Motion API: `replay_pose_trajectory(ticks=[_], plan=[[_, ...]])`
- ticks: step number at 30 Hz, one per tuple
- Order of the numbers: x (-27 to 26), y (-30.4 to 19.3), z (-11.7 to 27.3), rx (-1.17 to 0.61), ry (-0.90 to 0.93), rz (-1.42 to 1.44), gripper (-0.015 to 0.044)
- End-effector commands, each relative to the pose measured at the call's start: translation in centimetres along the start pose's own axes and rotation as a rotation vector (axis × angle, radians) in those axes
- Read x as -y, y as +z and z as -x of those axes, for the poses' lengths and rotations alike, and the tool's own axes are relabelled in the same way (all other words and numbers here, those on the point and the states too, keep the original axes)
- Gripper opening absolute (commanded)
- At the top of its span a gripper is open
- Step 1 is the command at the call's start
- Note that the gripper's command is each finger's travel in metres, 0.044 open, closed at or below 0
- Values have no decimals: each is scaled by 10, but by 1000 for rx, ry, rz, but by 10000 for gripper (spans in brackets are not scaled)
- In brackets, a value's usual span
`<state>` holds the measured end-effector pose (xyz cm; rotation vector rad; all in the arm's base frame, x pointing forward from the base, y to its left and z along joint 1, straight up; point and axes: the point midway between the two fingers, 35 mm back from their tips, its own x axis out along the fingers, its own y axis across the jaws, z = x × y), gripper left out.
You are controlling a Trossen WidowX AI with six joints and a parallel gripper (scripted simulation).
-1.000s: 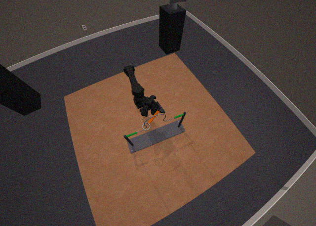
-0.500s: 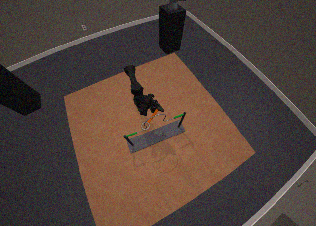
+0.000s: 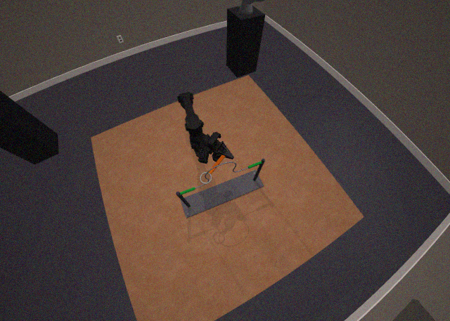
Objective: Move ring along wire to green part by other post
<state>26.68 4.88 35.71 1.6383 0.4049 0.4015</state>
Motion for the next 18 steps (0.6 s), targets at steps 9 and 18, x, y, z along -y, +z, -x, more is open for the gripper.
replay_pose_trajectory(ticks=[9,18], plan=[[4,0,0,4,-99,131,-150],[10,1,0,12,-184,232,-150]])
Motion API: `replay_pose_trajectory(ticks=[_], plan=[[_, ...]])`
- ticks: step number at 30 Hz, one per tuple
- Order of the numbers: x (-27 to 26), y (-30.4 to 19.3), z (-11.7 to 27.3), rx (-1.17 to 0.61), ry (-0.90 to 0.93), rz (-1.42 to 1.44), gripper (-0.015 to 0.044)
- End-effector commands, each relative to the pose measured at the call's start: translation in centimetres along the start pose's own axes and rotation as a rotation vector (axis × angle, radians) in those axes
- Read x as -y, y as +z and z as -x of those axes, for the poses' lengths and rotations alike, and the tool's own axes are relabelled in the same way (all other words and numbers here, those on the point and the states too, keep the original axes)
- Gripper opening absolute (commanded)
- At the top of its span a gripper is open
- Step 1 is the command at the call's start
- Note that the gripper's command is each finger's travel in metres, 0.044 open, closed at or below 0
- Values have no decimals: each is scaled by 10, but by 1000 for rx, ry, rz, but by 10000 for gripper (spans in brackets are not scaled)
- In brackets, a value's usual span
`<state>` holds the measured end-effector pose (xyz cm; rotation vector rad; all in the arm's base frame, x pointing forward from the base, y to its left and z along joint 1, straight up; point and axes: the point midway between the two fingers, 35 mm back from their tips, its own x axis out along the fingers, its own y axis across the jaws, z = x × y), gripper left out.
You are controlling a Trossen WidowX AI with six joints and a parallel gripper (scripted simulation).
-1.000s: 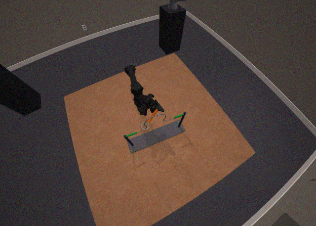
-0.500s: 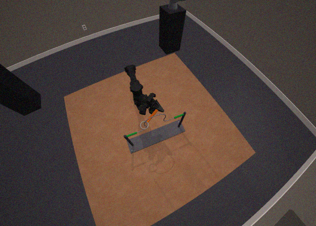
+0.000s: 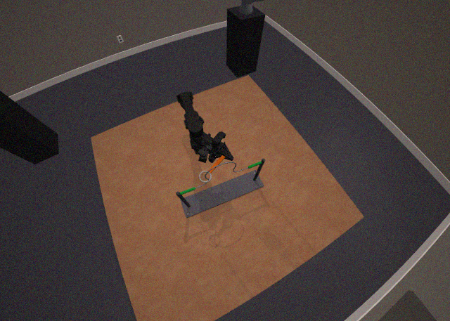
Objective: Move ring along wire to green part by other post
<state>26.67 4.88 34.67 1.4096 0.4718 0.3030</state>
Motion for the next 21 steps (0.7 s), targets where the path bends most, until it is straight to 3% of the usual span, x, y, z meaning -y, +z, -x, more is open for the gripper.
replay_pose_trajectory(ticks=[1,21], plan=[[0,0,0,4,-34,50,-150],[14,2,0,28,-216,279,-150]])
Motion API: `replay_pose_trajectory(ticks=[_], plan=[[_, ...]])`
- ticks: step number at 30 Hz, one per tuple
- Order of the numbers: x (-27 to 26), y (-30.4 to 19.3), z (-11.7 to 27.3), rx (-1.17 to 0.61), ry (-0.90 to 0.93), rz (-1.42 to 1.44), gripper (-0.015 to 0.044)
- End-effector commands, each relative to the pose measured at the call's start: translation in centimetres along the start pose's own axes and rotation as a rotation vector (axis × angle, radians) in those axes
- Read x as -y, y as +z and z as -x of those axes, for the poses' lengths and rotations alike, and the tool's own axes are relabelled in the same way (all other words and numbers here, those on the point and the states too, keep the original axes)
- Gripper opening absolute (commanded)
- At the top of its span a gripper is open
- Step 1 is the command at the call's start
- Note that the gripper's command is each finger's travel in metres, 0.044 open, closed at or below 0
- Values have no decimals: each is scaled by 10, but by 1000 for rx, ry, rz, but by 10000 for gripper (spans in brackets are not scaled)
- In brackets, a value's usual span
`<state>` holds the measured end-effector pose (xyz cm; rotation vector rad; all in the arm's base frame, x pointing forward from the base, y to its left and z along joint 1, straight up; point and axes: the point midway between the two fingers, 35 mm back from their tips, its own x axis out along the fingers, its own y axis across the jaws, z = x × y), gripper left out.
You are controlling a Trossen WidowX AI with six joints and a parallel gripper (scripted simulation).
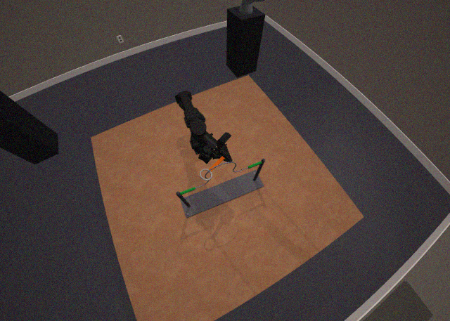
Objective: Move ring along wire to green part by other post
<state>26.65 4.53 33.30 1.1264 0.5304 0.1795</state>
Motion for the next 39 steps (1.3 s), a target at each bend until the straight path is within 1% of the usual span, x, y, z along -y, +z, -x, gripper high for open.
replay_pose_trajectory(ticks=[1,39], plan=[[1,0,0,7,-33,53,-150],[28,8,3,69,-371,523,-150]])
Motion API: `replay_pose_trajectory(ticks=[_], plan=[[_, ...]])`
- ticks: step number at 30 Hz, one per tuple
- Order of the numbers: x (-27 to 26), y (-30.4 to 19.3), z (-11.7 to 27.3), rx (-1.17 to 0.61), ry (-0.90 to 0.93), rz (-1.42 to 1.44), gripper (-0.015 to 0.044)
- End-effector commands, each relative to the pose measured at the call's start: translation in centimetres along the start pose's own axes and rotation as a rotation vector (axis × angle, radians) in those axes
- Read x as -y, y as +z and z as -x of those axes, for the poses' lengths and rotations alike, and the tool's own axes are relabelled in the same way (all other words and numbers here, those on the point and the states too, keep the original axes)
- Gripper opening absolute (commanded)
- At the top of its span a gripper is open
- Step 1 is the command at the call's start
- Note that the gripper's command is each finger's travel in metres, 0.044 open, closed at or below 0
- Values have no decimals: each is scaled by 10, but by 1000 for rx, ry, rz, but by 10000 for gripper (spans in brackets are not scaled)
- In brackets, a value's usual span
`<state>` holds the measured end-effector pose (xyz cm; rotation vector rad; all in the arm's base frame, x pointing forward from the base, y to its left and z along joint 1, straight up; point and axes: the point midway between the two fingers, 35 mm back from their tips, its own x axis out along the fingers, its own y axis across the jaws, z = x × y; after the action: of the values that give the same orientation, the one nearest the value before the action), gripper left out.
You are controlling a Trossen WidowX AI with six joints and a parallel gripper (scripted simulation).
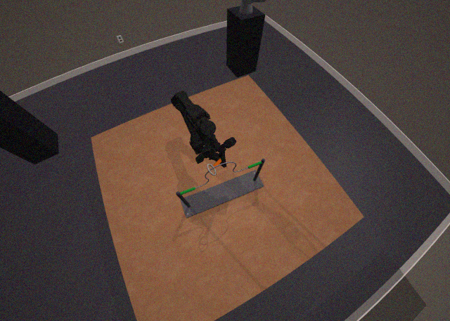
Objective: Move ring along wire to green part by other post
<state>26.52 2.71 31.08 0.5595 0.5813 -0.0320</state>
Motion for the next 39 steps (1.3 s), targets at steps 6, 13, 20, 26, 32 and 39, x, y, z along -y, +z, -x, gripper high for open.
replay_pose_trajectory(ticks=[6,13,20,26,32,39], plan=[[5,2,1,20,-76,116,-150],[11,3,0,33,-137,203,-150],[16,4,1,46,-198,290,-150],[20,5,1,57,-250,365,-150],[24,7,2,68,-301,440,-150],[29,10,3,80,-361,528,-150]])
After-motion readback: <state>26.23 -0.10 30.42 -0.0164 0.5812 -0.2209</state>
